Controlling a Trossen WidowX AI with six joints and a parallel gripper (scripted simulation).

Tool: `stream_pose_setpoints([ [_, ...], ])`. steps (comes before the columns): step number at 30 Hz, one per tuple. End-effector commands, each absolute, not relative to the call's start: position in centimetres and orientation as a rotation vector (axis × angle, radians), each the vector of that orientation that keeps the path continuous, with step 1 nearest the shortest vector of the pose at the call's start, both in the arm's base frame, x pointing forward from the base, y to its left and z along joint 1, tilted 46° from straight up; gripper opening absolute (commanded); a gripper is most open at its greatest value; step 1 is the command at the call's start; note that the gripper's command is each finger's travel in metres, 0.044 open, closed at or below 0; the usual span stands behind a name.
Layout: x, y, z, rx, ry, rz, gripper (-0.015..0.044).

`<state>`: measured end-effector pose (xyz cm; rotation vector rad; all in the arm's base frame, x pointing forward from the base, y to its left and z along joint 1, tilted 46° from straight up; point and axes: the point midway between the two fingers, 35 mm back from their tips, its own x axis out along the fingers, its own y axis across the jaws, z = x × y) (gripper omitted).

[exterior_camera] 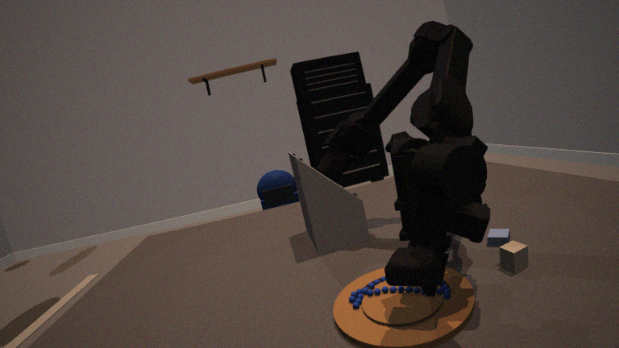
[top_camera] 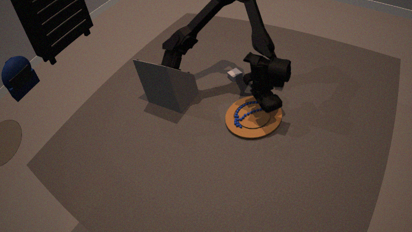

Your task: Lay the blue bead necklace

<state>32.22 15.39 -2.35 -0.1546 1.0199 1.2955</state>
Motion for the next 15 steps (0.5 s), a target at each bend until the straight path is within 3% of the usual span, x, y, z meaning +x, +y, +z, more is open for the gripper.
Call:
stream_pose_setpoints([
  [1,32.24,15.35,-2.31,-0.155,1.020,1.295,0.0000],
  [15,32.22,14.98,-1.97,-0.149,1.020,1.294,0.0000],
])
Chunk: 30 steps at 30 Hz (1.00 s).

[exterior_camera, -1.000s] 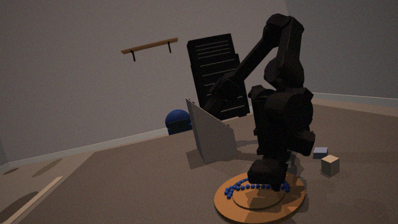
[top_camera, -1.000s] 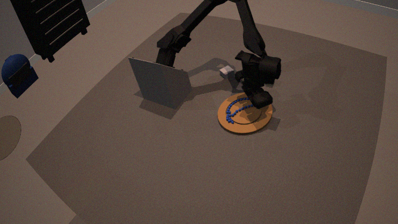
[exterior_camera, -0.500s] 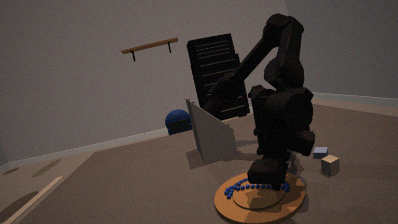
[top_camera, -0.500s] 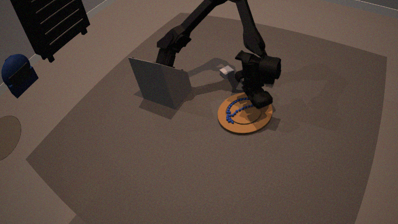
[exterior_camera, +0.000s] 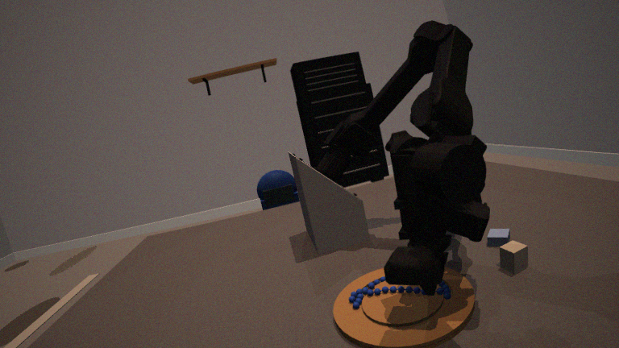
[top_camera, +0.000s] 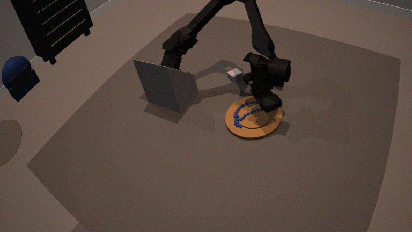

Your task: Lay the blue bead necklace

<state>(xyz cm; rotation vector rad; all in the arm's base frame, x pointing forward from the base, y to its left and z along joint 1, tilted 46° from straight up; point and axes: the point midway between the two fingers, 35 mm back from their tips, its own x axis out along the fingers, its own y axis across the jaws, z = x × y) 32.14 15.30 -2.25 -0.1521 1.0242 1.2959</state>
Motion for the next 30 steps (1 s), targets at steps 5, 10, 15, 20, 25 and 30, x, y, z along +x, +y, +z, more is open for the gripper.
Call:
stream_pose_setpoints([
  [5,32.4,15.0,-1.9,-0.149,1.020,1.294,0.0000],
  [10,34.0,15.2,-1.8,-0.149,1.019,1.294,0.0000],
  [15,35.4,15.4,-1.7,-0.150,1.018,1.294,0.0000],
  [20,35.5,15.5,-1.8,-0.150,1.018,1.294,0.0000],
  [25,35.4,16.0,-2.3,-0.149,1.018,1.294,0.0000],
  [30,35.4,15.7,-2.1,-0.154,1.019,1.295,0.0131],
])
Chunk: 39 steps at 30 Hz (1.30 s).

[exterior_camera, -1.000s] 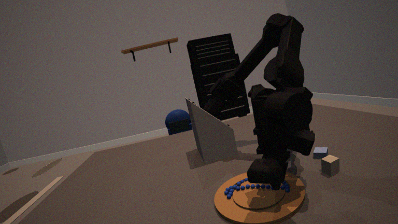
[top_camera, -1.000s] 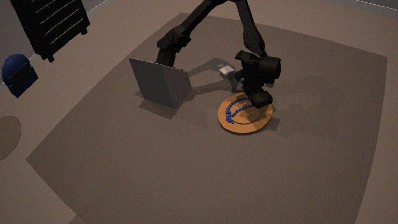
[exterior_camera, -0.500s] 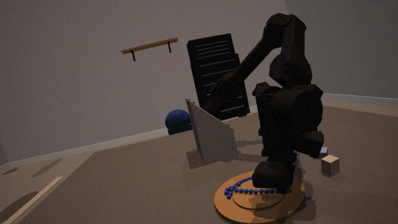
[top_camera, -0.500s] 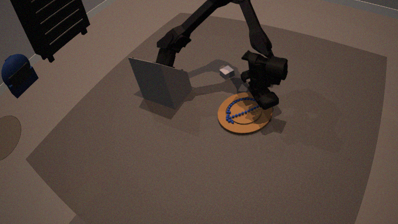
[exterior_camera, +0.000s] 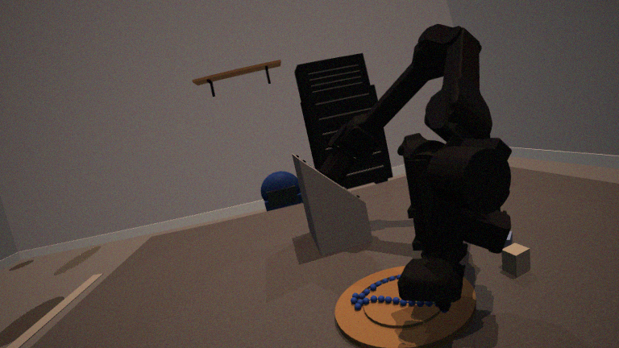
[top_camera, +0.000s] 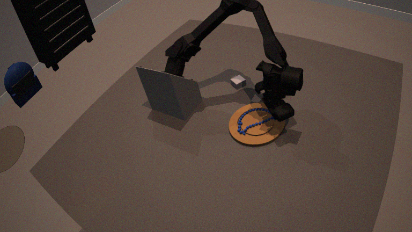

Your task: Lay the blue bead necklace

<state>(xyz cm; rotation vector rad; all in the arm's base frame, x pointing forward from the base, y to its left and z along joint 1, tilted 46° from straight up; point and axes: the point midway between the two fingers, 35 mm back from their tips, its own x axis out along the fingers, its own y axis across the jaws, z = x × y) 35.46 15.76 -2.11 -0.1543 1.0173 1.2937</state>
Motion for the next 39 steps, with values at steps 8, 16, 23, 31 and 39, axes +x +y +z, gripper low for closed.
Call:
stream_pose_setpoints([
  [8,35.42,15.71,-2.06,-0.154,1.019,1.295,0.0341],
  [16,35.40,15.39,-1.76,-0.150,1.018,1.294,0.0440],
  [23,35.40,15.39,-1.76,-0.150,1.018,1.294,0.0440],
  [31,35.40,15.39,-1.76,-0.150,1.018,1.294,0.0440],
  [39,35.40,15.39,-1.76,-0.150,1.018,1.294,0.0440],
])
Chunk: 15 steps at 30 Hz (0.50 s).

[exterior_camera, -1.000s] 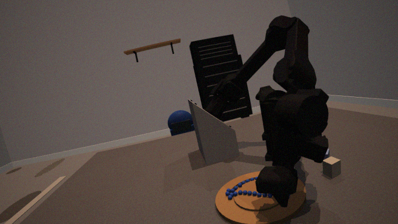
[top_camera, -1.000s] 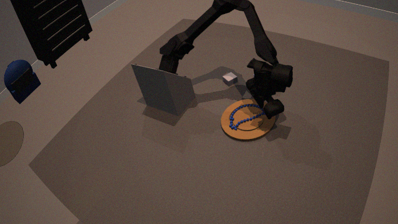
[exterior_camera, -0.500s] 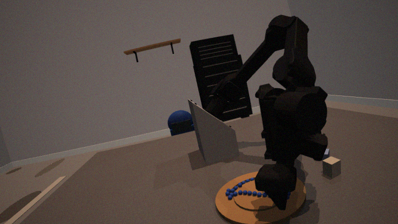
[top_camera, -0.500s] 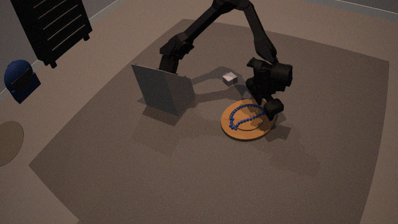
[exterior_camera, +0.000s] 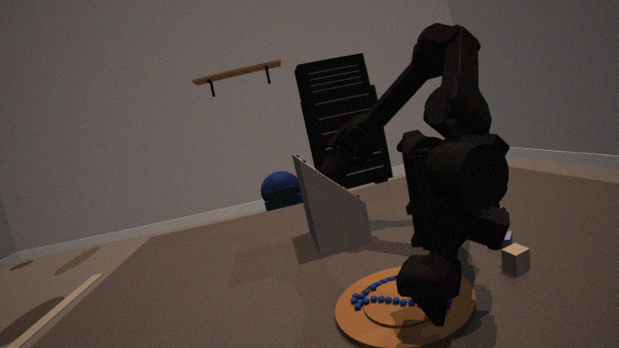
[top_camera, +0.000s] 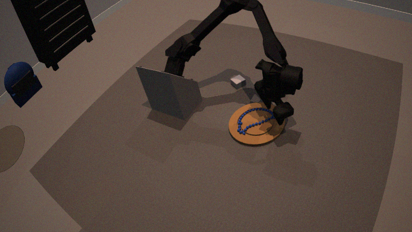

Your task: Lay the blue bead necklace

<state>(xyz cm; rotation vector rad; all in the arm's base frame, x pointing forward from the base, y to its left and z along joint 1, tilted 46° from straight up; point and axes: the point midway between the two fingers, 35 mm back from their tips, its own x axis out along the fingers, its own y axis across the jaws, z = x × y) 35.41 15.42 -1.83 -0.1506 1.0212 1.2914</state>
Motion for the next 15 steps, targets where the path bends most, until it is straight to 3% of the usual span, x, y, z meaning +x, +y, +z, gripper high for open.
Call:
stream_pose_setpoints([
  [1,35.4,15.4,-1.8,-0.150,1.018,1.294,0.0440],
  [13,34.8,13.0,-0.5,-0.175,1.000,1.310,0.0125],
  [15,34.7,13.6,-1.0,-0.175,0.999,1.310,0.0120],
])
